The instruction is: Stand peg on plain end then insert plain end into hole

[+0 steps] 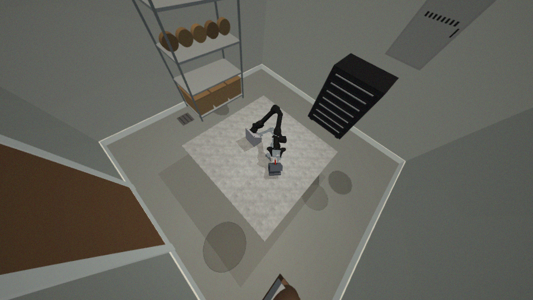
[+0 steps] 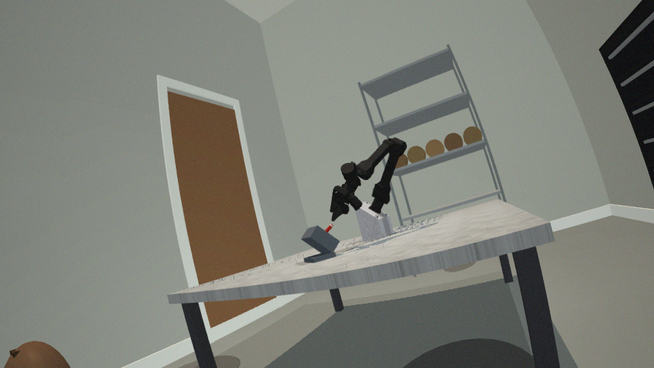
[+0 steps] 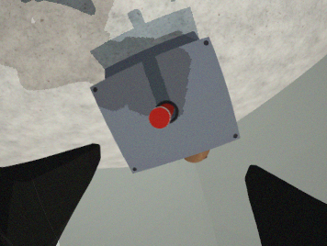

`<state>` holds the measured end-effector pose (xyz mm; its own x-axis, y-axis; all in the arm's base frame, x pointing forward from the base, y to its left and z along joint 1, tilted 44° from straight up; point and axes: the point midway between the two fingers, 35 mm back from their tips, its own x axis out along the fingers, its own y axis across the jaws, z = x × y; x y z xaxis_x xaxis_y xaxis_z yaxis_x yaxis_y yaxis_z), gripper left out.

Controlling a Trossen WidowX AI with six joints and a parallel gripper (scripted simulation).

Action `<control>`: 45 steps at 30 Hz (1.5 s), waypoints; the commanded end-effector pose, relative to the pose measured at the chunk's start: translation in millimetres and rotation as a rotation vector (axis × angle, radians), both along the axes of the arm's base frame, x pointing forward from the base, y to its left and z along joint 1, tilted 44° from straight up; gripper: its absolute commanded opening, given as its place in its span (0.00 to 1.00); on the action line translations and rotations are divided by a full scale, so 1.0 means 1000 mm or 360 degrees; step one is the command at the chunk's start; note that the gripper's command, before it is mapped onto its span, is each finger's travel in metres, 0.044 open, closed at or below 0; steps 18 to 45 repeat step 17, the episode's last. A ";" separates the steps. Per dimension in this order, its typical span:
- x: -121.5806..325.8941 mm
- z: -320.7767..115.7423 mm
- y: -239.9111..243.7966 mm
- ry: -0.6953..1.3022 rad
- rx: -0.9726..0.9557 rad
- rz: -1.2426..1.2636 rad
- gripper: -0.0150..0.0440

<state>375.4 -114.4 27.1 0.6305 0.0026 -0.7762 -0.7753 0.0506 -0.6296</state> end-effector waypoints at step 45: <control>-0.014 0.018 -0.001 0.0004 0.0002 0.0005 1.00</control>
